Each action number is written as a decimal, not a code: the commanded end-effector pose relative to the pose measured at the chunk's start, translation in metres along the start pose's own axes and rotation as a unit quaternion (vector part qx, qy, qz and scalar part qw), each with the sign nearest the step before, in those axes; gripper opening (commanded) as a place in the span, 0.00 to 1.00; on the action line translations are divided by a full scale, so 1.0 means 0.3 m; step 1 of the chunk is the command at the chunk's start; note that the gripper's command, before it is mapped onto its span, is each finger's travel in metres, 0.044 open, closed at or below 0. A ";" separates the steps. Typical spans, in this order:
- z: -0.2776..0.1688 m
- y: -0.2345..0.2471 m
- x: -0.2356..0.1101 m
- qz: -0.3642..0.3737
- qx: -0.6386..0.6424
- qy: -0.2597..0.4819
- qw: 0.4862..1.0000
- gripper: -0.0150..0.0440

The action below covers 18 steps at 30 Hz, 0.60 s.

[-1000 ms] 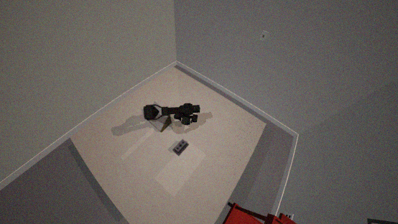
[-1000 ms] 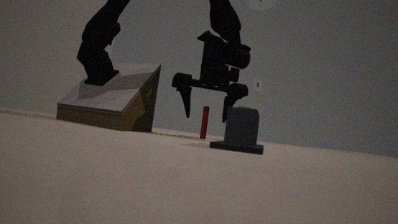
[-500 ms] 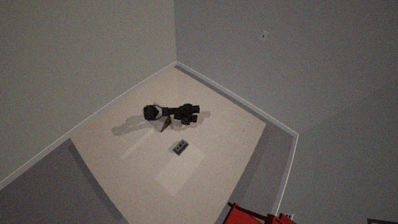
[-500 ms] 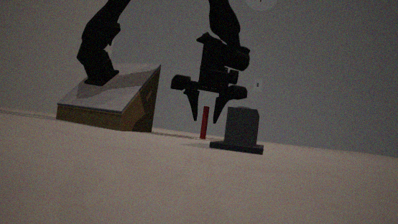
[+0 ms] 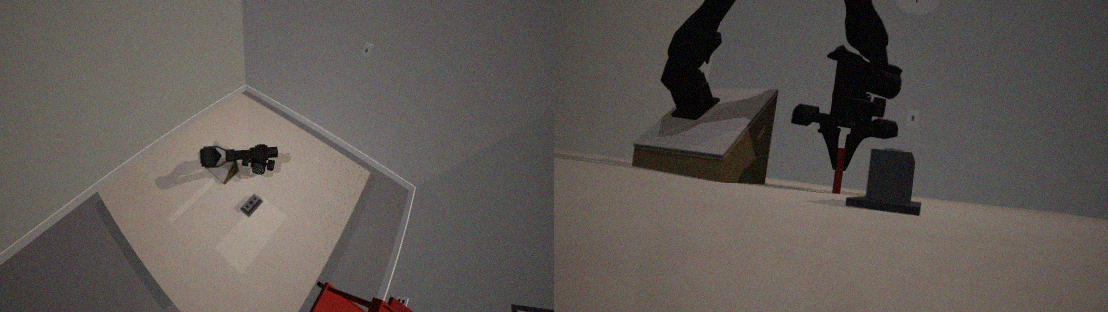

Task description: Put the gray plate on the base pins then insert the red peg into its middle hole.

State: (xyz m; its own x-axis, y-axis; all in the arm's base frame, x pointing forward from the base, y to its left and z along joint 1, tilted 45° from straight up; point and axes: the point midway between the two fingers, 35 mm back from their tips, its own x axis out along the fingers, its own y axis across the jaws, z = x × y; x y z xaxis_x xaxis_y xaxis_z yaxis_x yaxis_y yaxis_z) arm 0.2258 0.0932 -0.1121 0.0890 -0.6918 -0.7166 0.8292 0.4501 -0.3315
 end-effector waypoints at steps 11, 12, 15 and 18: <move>-0.001 0.007 -0.041 0.001 -0.002 -0.001 1.000 0.25; -0.001 0.009 -0.051 0.001 -0.002 0.000 1.000 0.25; -0.002 0.012 -0.081 0.001 -0.002 0.000 1.000 0.25; -0.002 0.015 -0.112 0.002 -0.002 0.000 1.000 0.25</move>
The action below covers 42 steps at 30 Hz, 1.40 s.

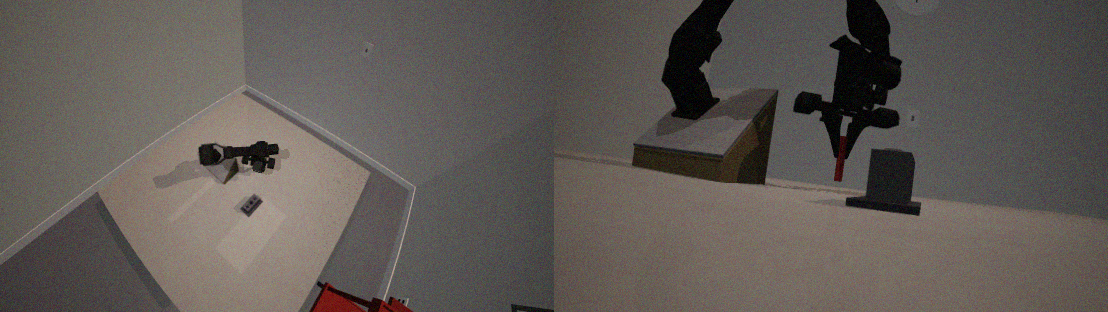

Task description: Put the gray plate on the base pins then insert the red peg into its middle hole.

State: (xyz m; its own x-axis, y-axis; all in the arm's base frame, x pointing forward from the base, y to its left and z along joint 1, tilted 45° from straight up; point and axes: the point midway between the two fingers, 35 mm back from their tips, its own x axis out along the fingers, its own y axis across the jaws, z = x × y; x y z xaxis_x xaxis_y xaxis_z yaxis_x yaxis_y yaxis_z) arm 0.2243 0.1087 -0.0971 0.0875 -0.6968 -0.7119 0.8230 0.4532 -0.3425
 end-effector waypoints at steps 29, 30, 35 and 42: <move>0.097 0.044 -0.178 0.005 -0.002 0.007 1.000 0.25; 0.106 0.046 -0.179 0.005 -0.002 0.007 1.000 0.25; 0.151 0.057 -0.183 0.007 -0.002 0.009 1.000 0.25; 0.217 0.070 -0.187 0.009 -0.002 0.010 1.000 0.25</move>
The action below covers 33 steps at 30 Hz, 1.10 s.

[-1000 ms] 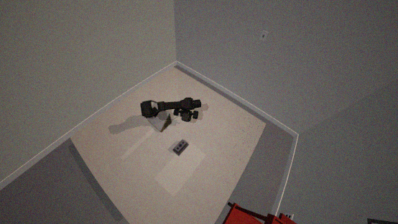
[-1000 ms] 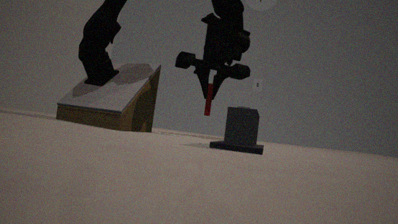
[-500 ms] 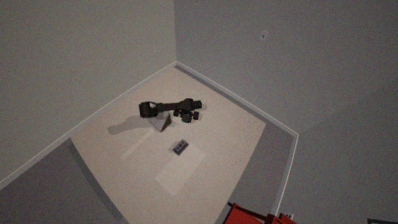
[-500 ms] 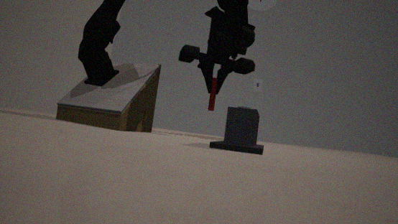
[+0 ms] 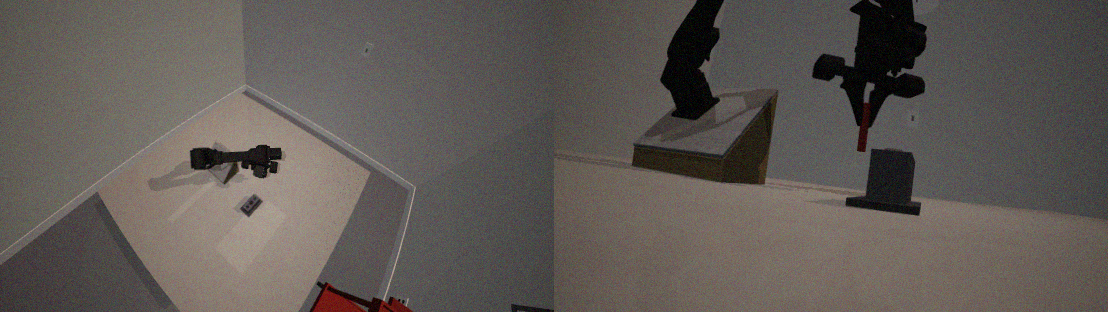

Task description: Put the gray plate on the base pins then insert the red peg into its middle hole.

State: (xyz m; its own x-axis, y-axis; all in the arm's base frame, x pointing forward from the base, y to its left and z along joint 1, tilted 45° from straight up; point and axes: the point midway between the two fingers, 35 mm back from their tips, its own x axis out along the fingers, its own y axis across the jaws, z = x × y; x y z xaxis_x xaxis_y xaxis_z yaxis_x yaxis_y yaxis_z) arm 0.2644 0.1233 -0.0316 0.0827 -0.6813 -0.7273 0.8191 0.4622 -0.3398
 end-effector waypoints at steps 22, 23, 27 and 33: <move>0.223 0.013 -0.013 0.007 0.007 0.007 1.000 0.25; 0.231 0.012 -0.013 0.007 0.007 0.007 1.000 0.25; 0.271 0.010 -0.013 0.007 0.006 0.006 1.000 0.25; 0.332 0.003 -0.013 0.006 0.006 0.003 1.000 0.25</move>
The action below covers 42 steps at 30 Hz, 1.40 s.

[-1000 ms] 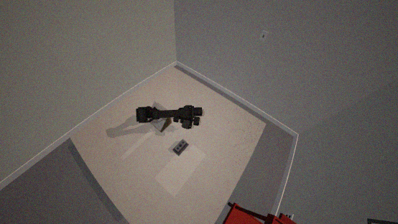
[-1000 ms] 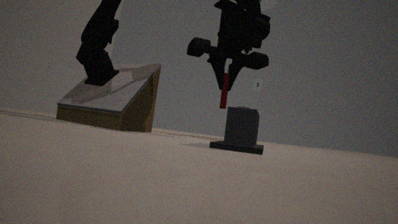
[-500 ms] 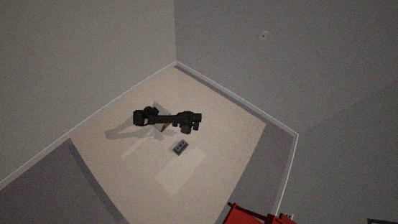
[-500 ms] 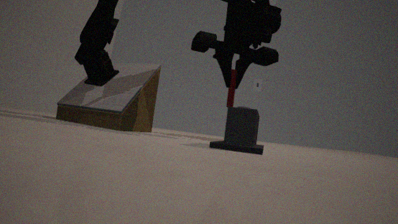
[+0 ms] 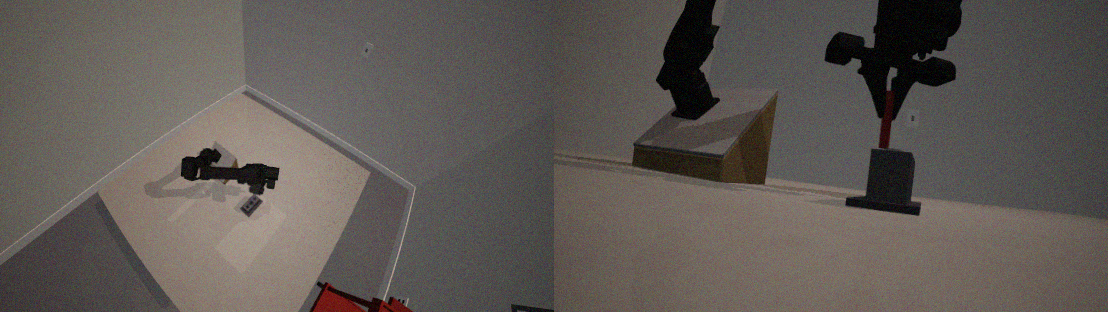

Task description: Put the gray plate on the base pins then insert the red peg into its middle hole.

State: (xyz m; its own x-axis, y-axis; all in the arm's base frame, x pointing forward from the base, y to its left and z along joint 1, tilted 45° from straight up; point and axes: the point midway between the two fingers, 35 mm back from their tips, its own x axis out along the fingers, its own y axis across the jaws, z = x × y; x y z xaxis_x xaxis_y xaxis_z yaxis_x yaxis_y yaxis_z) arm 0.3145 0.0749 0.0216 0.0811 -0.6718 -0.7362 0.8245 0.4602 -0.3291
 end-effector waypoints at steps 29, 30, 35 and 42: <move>0.258 -0.060 -0.004 -0.005 0.003 -0.019 1.000 0.25; 0.258 -0.060 -0.004 -0.005 0.003 -0.019 1.000 0.25; 0.256 -0.058 -0.004 -0.005 0.003 -0.019 1.000 0.25; 0.255 -0.056 -0.005 -0.005 0.003 -0.018 1.000 0.25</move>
State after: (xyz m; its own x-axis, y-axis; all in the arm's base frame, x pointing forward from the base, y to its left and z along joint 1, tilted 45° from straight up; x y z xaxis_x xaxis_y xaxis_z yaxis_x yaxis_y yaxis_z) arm 0.3426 0.0235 0.0726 0.0918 -0.6960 -0.7122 0.8290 0.4496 -0.3325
